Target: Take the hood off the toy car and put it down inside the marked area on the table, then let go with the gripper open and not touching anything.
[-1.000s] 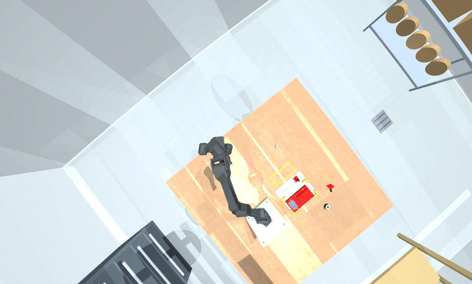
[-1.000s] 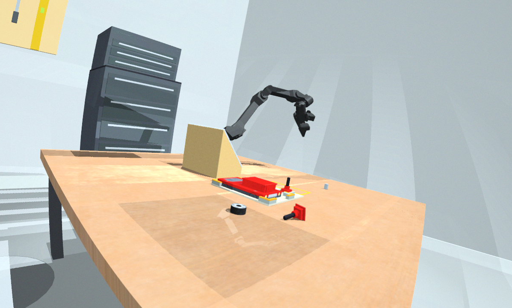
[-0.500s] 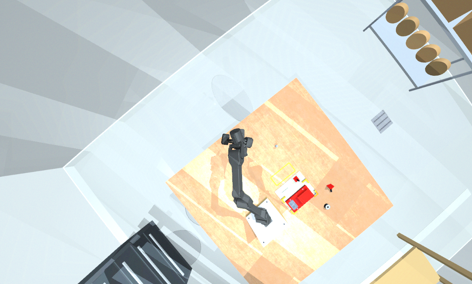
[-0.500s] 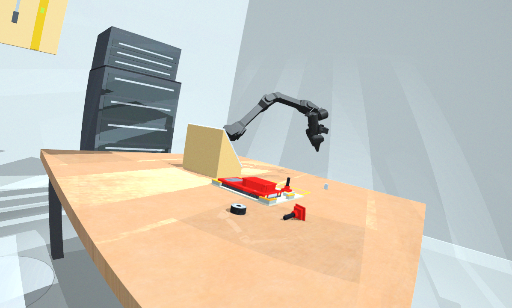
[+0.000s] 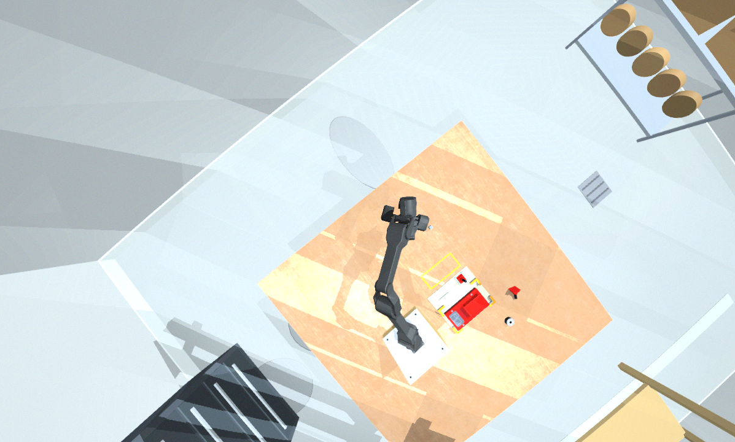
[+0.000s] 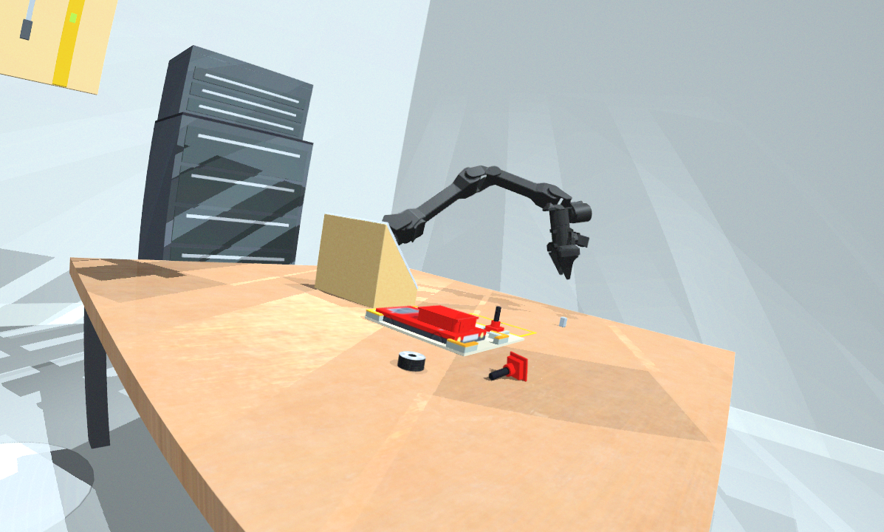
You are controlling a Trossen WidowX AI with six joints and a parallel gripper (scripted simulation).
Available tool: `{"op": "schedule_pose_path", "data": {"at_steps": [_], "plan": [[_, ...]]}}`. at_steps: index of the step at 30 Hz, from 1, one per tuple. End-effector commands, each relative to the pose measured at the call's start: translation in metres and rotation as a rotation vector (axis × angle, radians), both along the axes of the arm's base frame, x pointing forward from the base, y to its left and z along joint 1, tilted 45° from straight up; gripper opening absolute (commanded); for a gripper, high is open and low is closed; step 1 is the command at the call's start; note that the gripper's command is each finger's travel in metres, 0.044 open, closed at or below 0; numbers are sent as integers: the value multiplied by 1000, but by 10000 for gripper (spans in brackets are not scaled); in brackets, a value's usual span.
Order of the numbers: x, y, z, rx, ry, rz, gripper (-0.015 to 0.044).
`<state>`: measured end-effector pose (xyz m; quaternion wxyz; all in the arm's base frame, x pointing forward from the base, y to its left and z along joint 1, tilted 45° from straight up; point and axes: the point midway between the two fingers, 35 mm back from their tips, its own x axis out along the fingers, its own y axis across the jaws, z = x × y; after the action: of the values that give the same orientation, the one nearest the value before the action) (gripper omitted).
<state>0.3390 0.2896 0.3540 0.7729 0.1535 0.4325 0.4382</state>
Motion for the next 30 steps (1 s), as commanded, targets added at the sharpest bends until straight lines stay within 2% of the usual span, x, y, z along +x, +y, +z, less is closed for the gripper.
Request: {"op": "schedule_pose_path", "data": {"at_steps": [1, 14, 30], "plan": [[27, -19, -37, -62, 36, -30, 440], [85, -104, -128, -196, 111, -117, 440], [103, -225, -245, -282, 291, -182, 440]]}}
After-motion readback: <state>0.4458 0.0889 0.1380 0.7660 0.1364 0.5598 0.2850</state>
